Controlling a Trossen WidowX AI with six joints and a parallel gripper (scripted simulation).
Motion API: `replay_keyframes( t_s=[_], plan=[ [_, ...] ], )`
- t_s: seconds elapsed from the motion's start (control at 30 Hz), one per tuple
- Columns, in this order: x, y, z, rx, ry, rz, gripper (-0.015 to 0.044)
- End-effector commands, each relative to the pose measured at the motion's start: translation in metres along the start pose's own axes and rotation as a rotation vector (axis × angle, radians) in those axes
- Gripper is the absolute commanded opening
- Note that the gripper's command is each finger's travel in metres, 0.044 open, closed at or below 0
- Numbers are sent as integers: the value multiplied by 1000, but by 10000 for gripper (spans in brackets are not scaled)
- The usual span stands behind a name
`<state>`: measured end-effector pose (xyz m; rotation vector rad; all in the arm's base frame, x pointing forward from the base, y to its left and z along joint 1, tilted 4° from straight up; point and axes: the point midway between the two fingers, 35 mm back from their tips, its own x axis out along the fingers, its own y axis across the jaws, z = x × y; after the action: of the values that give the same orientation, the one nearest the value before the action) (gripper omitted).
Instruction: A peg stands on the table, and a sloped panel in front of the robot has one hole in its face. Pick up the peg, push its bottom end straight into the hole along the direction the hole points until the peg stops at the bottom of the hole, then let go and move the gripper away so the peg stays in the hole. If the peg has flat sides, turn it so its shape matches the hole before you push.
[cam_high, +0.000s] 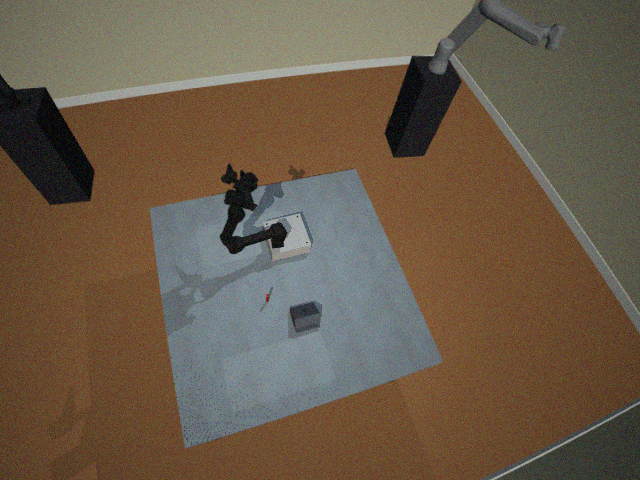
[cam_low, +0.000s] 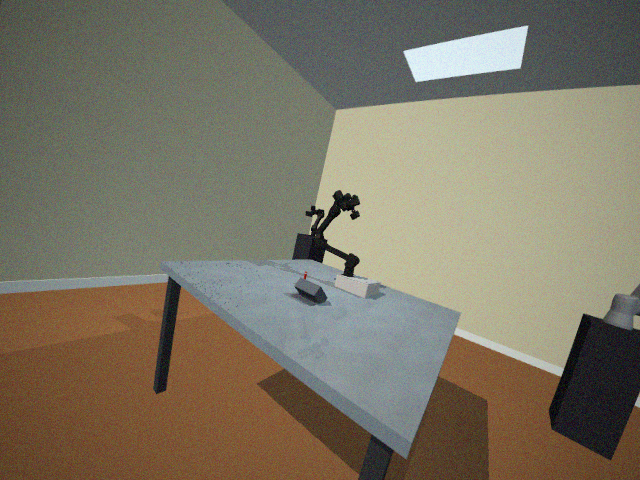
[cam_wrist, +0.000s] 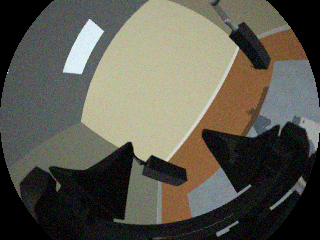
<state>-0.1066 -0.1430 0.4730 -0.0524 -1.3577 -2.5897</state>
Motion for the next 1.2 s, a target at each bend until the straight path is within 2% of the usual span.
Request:
replay_keyframes(
  t_s=[0.0,0.03,0.57,1.17],
  plan=[
    [0,0,1,0,-3,-1,426],
    [1,-2,4,-2,-12,-6,440],
    [15,-51,96,-45,-299,-177,440],
    [-12,-105,175,-123,-586,-418,440]
  ],
)
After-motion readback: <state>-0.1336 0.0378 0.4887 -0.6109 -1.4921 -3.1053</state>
